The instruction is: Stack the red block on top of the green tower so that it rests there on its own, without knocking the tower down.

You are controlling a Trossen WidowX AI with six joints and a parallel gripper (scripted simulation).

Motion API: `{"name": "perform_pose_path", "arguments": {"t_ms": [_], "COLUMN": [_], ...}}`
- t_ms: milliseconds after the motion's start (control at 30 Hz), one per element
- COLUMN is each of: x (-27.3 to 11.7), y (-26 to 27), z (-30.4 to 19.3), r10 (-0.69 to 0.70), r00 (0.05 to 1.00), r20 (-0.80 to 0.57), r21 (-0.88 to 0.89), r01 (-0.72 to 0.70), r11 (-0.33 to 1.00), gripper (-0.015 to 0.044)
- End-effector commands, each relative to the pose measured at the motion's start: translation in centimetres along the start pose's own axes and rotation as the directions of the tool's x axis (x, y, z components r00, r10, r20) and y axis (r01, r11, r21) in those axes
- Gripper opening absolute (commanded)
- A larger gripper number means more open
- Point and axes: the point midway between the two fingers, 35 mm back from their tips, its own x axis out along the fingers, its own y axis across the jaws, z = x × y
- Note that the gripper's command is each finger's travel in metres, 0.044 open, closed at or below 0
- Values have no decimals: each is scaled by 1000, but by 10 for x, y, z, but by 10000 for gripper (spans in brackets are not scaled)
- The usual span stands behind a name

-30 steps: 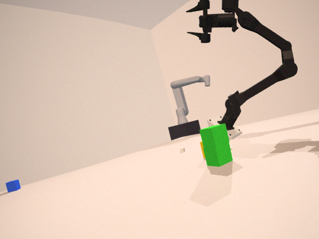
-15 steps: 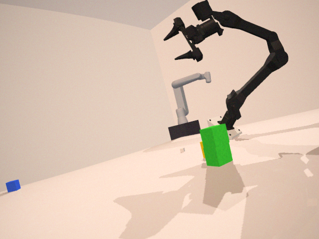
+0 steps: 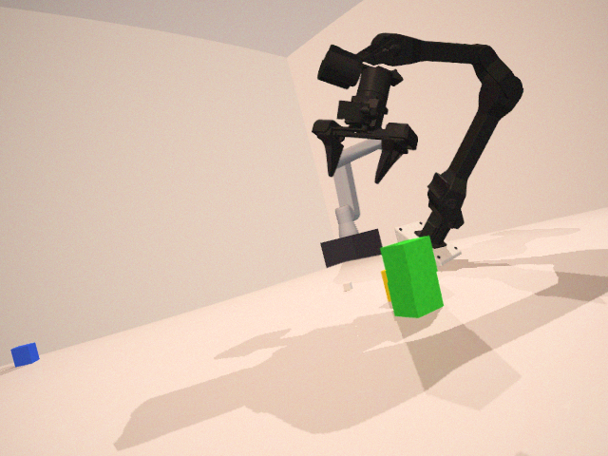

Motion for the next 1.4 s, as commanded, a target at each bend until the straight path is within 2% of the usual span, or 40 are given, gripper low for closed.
{"name": "perform_pose_path", "arguments": {"t_ms": [0, 133, 233, 500, 867, 1367], "x": [25, 44, 49, 50, 98, 114], "y": [33, 70, 86, 87, 111, 118], "z": [-2, -7, -3, -4, -18, -23], "r10": [181, 353, 406, 410, 411, 410], "r00": [979, 914, 884, 882, 881, 882], "r20": [-97, -199, -232, -235, -233, -233], "r21": [163, 358, 427, 432, 431, 431], "r01": [-164, -267, -282, -283, -285, -284], "r11": [973, 895, 859, 856, 856, 856], "gripper": [440, 440, 440, 440, 440, 440]}}
